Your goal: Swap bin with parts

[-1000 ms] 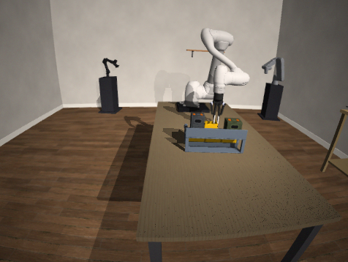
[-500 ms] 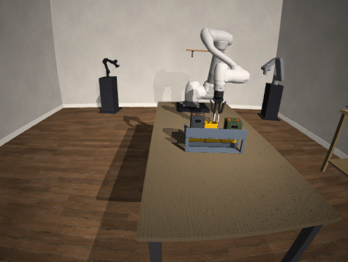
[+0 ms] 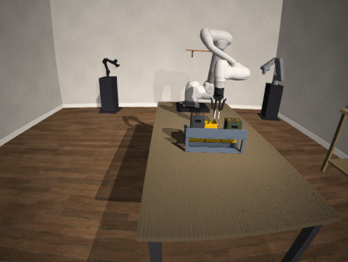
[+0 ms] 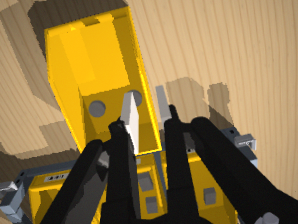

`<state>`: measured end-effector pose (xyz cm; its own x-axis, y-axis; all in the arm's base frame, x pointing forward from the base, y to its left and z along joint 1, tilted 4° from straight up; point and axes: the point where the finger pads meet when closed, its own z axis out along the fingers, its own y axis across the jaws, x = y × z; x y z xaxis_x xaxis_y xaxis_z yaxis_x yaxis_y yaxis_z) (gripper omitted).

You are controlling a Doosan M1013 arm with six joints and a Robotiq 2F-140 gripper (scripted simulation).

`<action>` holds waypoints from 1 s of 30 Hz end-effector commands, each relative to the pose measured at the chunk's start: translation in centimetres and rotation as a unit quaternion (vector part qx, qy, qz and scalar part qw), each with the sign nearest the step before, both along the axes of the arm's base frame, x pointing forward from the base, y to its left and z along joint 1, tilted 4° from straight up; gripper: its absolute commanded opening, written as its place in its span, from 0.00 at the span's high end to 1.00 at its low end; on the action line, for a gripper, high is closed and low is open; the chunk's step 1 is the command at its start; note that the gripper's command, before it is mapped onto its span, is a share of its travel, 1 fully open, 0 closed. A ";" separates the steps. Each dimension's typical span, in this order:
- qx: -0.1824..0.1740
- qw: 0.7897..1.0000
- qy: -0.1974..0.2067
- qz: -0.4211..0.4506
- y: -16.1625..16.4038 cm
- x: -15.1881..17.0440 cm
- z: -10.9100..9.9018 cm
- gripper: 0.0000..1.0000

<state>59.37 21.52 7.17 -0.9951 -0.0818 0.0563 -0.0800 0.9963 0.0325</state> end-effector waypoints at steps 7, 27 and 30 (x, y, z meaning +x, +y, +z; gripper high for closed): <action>0.000 1.000 0.000 0.000 0.0 0.1 1.7 0.76; 0.000 1.000 0.000 0.000 -0.1 0.2 3.9 0.76; 0.000 1.000 0.000 0.000 -0.1 0.2 4.1 0.76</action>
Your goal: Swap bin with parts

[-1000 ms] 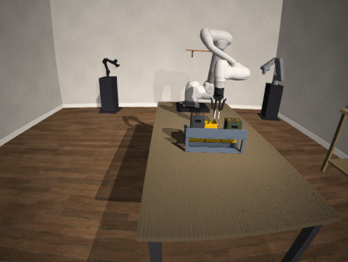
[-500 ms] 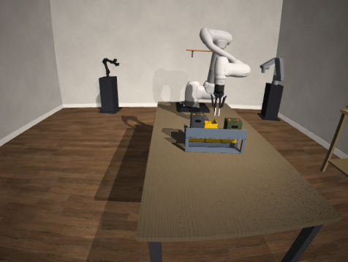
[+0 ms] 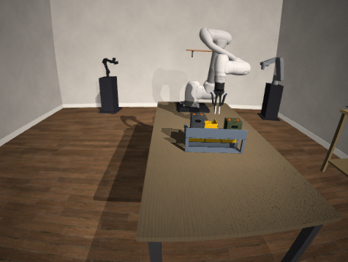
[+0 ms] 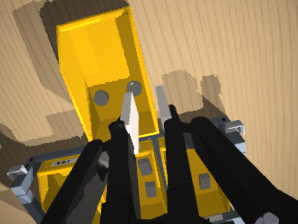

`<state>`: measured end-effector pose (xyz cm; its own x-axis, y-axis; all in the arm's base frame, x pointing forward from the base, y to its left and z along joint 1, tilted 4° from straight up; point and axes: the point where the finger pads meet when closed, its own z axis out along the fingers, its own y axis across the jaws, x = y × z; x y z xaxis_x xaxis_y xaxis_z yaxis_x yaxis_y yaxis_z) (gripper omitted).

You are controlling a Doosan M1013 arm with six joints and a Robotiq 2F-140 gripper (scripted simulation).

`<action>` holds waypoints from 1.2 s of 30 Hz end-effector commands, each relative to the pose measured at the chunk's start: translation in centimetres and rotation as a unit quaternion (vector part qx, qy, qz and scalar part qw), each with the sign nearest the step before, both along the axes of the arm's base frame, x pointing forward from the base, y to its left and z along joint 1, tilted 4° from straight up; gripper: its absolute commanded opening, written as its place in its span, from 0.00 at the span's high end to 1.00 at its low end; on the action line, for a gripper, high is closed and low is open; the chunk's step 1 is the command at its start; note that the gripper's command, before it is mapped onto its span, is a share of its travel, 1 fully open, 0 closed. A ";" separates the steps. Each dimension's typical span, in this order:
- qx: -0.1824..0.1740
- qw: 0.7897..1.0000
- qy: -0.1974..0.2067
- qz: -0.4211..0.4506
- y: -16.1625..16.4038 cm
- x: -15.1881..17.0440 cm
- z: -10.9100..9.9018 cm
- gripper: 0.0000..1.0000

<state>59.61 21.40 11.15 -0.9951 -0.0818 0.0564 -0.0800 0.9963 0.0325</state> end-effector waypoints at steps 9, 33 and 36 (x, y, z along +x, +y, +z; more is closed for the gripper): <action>0.000 1.000 0.000 0.000 0.0 0.0 0.6 0.76; 0.000 1.000 0.000 0.000 0.0 0.0 0.7 0.90; 0.000 1.000 0.000 0.000 0.0 0.0 0.7 0.90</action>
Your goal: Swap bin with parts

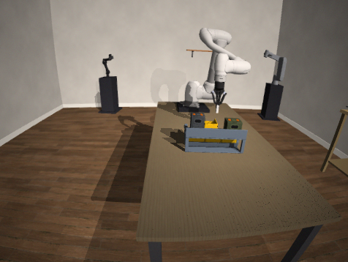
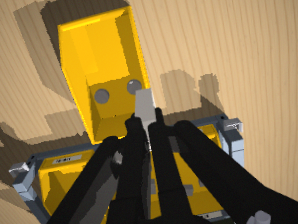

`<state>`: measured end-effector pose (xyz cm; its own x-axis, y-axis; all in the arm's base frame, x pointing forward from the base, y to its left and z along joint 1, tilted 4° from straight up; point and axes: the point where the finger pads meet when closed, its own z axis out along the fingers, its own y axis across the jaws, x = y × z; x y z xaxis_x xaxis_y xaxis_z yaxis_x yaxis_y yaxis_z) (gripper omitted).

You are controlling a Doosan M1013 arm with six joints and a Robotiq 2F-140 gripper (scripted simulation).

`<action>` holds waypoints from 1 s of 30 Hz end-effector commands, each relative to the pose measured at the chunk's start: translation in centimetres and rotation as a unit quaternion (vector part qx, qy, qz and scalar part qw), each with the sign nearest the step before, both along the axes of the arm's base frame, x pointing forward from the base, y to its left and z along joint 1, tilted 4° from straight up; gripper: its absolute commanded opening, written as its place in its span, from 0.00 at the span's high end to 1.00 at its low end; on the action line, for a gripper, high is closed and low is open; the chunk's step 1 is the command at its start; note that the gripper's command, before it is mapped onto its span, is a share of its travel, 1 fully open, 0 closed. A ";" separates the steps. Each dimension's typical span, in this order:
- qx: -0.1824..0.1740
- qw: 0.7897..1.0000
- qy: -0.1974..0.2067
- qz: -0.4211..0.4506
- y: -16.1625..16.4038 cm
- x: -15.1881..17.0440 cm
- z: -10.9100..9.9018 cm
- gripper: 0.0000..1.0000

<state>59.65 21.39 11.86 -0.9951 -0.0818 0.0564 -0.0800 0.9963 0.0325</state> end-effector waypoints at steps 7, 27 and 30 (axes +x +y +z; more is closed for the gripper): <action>0.000 1.000 0.000 -0.001 0.0 0.0 0.0 0.90; -0.023 0.879 0.014 -0.477 -12.7 12.2 -3.0 0.90; -0.025 0.864 0.014 -0.502 -12.7 12.2 -3.0 0.90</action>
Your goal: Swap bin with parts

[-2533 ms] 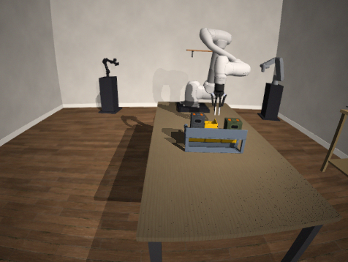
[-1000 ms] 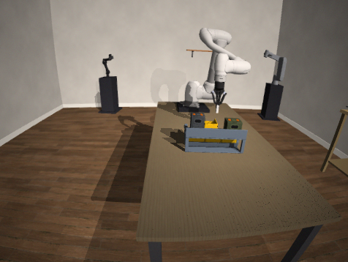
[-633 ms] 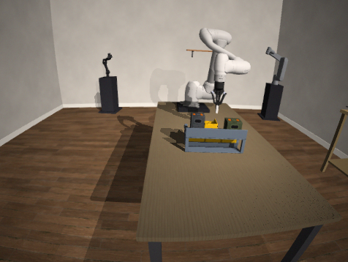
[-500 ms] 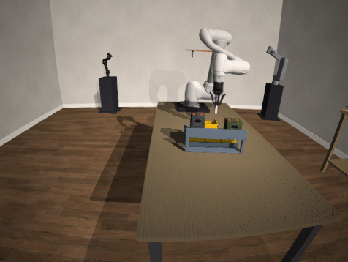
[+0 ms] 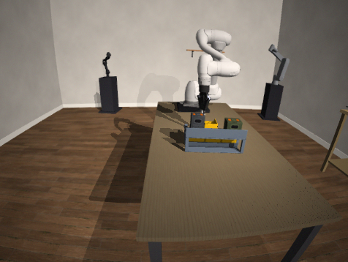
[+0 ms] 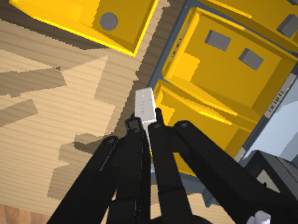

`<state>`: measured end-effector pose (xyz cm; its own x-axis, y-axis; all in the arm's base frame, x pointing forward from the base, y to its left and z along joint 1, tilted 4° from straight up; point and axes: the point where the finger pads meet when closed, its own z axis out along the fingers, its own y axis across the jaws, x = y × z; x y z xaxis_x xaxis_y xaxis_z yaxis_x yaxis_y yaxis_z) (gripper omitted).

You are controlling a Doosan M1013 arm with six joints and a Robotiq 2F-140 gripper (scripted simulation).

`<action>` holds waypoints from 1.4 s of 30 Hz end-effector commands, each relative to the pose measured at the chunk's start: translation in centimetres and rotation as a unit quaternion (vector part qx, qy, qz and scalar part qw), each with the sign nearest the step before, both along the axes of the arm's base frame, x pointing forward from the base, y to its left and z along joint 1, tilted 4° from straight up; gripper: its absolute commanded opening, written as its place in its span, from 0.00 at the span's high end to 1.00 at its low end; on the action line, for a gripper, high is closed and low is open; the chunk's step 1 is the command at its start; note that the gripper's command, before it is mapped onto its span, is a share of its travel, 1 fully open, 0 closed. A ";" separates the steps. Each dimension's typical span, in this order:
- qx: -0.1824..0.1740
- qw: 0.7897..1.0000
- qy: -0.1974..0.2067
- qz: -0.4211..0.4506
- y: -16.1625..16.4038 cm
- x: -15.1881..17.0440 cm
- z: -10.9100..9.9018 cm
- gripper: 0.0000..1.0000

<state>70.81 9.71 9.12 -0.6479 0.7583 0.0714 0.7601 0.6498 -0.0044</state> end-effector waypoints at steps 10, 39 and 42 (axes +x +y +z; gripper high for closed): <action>-0.028 0.951 0.017 -0.307 -5.1 3.7 -1.3 0.90; -0.028 0.951 0.017 -0.307 -5.1 3.7 -1.3 0.38; -0.028 0.951 0.017 -0.307 -5.1 3.7 -1.3 0.38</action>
